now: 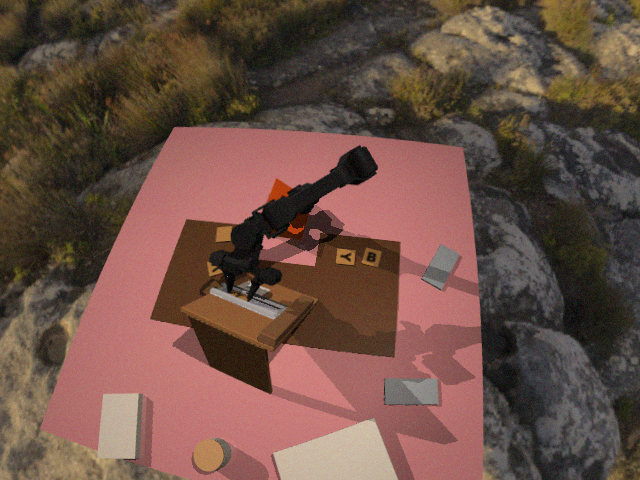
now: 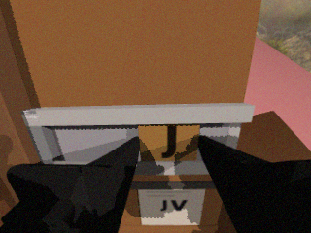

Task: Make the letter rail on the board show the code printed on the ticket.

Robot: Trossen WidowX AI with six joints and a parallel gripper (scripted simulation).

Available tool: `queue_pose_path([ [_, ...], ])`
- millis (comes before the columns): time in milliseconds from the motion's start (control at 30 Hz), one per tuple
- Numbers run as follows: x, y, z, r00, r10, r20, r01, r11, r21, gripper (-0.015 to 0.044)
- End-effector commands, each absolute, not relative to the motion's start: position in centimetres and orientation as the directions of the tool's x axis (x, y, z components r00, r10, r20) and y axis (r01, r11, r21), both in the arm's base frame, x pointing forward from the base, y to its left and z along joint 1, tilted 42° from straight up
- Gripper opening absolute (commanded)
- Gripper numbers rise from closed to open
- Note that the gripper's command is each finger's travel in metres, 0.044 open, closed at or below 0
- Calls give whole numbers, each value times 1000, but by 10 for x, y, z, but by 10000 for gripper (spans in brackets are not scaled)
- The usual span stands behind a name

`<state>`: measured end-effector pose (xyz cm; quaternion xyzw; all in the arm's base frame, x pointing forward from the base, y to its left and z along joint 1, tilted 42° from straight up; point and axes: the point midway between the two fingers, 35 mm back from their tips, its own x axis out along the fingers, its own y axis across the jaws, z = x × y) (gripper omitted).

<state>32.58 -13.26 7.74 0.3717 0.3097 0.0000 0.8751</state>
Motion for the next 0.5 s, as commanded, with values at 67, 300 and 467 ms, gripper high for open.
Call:
queue_pose_path([
  [67,327,-129,81,807,228,-544,235,723,650,0],
  [300,328,-125,84,807,228,-544,235,723,650,0],
  [467,329,-122,87,808,228,-544,235,722,651,0],
])
